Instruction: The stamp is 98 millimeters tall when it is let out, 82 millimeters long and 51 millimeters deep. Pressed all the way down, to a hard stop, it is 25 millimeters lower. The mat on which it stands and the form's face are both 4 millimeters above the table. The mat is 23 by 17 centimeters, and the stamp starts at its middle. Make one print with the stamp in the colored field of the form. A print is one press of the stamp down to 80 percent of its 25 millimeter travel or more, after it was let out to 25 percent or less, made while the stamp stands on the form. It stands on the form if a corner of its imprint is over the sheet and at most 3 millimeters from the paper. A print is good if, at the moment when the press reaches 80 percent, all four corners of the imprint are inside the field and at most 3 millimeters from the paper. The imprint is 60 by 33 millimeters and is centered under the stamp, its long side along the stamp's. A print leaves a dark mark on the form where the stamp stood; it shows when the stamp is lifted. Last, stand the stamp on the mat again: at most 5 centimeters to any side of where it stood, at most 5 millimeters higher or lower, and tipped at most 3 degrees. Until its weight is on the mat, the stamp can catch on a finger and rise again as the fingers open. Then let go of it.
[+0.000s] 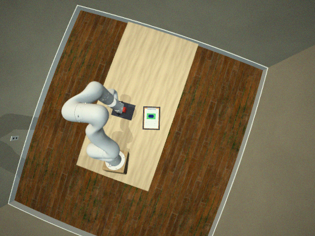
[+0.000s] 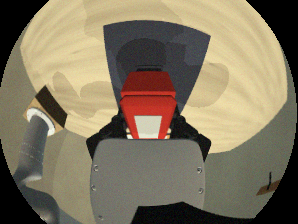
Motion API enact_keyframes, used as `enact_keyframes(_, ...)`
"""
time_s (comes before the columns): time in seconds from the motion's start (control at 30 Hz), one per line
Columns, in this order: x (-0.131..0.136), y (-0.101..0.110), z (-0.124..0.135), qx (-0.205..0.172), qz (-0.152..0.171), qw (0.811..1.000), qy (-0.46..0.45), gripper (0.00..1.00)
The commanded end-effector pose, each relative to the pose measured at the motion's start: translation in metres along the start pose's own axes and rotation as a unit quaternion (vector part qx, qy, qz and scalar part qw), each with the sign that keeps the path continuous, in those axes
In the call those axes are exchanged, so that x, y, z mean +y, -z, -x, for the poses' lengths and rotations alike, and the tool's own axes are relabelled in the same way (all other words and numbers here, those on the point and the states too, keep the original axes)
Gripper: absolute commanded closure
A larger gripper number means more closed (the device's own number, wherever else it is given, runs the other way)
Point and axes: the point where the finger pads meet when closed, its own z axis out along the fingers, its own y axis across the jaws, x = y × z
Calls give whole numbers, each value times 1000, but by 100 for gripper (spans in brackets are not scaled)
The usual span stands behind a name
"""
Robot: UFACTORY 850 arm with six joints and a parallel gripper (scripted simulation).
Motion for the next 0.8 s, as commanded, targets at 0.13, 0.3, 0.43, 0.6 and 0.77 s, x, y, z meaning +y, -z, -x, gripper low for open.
enact_keyframes(0.13,1,0,0,13,46,999,-1,4)
enact_keyframes(0.3,1,0,0,13,46,999,-1,4)
enact_keyframes(0.43,1,0,0,13,46,999,-1,4)
enact_keyframes(0.6,1,0,0,13,46,999,-1,4)
enact_keyframes(0.77,1,0,0,13,46,999,-1,4)
